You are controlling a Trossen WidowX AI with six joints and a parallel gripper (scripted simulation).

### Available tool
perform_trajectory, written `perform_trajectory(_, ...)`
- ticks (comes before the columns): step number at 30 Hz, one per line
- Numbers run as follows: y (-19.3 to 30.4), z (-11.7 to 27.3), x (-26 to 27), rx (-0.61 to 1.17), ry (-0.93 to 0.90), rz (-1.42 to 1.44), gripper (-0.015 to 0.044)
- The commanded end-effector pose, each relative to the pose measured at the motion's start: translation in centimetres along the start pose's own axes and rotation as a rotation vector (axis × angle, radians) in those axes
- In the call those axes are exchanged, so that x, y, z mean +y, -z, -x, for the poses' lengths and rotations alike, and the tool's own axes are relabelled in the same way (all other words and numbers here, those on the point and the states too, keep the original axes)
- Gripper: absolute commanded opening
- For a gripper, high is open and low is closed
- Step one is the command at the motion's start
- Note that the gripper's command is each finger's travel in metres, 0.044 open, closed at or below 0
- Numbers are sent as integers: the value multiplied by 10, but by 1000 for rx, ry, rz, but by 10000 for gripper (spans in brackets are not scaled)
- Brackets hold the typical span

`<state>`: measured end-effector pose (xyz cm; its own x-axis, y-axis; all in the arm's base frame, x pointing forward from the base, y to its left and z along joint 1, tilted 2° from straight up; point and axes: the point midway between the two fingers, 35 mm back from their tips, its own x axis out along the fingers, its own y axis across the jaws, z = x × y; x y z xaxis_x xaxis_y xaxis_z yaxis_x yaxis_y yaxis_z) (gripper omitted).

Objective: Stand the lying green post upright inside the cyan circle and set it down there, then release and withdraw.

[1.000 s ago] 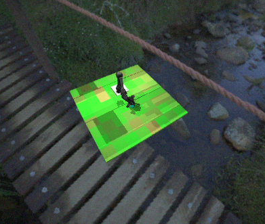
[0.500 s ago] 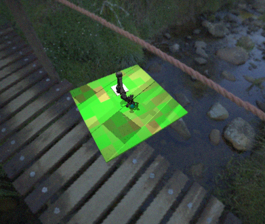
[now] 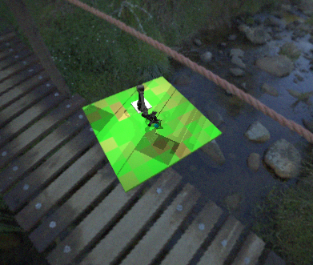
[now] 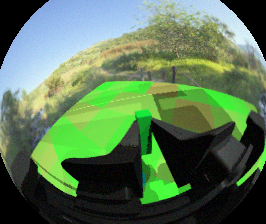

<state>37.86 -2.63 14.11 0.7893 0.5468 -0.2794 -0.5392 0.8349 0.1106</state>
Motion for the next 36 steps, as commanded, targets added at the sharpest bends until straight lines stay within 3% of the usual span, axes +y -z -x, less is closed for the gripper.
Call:
perform_trajectory(1,0,4,3,-20,-8,2,23)
perform_trajectory(36,4,32,26,-157,-74,75,23)
